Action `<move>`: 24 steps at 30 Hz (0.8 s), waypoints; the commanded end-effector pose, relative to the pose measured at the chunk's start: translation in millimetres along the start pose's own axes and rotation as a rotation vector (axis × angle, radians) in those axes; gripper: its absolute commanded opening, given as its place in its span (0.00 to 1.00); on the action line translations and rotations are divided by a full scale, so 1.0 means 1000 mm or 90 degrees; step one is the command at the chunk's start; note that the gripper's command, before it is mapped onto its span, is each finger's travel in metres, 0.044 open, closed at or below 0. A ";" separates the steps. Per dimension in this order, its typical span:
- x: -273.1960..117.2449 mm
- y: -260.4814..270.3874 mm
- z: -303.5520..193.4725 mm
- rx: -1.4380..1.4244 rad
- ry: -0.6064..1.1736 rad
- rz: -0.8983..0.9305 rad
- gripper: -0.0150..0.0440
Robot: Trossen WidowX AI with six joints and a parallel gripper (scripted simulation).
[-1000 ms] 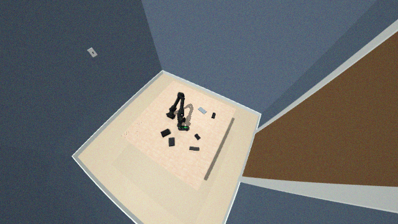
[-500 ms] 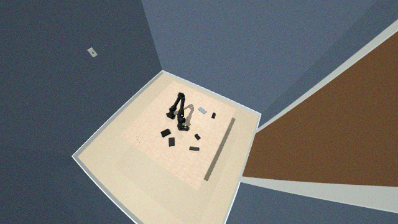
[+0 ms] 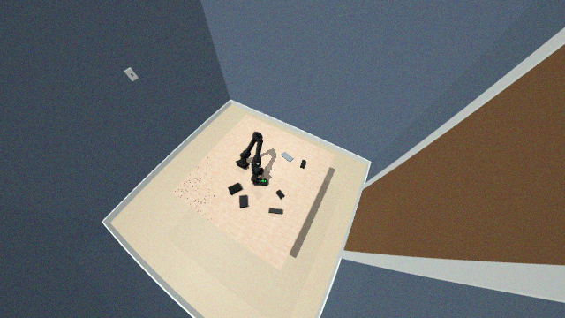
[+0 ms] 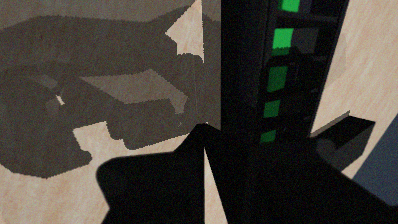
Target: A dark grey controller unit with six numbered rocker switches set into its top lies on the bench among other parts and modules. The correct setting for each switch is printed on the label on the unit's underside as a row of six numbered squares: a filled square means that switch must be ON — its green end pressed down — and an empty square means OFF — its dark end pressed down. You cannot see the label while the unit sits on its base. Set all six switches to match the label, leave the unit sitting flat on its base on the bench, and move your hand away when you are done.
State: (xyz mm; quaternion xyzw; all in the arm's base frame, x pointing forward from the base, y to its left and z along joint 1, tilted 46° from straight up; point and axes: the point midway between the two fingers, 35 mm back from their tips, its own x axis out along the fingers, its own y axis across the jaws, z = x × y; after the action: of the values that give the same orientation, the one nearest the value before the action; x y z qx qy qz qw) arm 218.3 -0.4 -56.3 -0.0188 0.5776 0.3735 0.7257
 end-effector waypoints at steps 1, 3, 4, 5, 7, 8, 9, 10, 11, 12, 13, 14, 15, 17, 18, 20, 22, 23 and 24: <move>0.000 -0.003 0.002 -0.004 -0.004 -0.002 0.25; 0.000 -0.004 0.002 -0.004 -0.004 -0.002 0.25; 0.000 -0.005 0.002 -0.004 -0.004 -0.002 0.25; 0.000 -0.005 0.002 -0.004 -0.004 -0.002 0.25; 0.001 -0.006 0.002 -0.004 -0.004 -0.002 0.25; 0.001 -0.006 0.002 -0.004 -0.004 -0.002 0.25; 0.001 -0.006 0.002 -0.004 -0.004 -0.002 0.25; 0.001 -0.007 0.002 -0.004 -0.004 -0.002 0.25; 0.001 -0.007 0.002 -0.004 -0.004 -0.002 0.25; 0.001 -0.008 0.002 -0.004 -0.004 -0.002 0.25; 0.001 -0.008 0.002 -0.004 -0.004 -0.002 0.25; 0.001 -0.008 0.002 -0.004 -0.004 -0.002 0.25; 0.002 -0.009 0.002 -0.004 -0.004 -0.003 0.25; 0.002 -0.009 0.002 -0.004 -0.004 -0.003 0.25; 0.002 -0.009 0.002 -0.004 -0.004 -0.003 0.25; 0.002 -0.011 0.002 -0.004 -0.004 -0.003 0.25; 0.003 -0.012 0.001 -0.004 -0.004 -0.003 0.25; 0.003 -0.013 0.001 -0.004 -0.004 -0.003 0.25; 0.003 -0.015 0.001 -0.004 -0.004 -0.003 0.25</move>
State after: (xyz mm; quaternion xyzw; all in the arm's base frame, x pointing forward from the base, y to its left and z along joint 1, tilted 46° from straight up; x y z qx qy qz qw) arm 221.5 -3.7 -61.4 -0.0132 0.5757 0.3768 0.7255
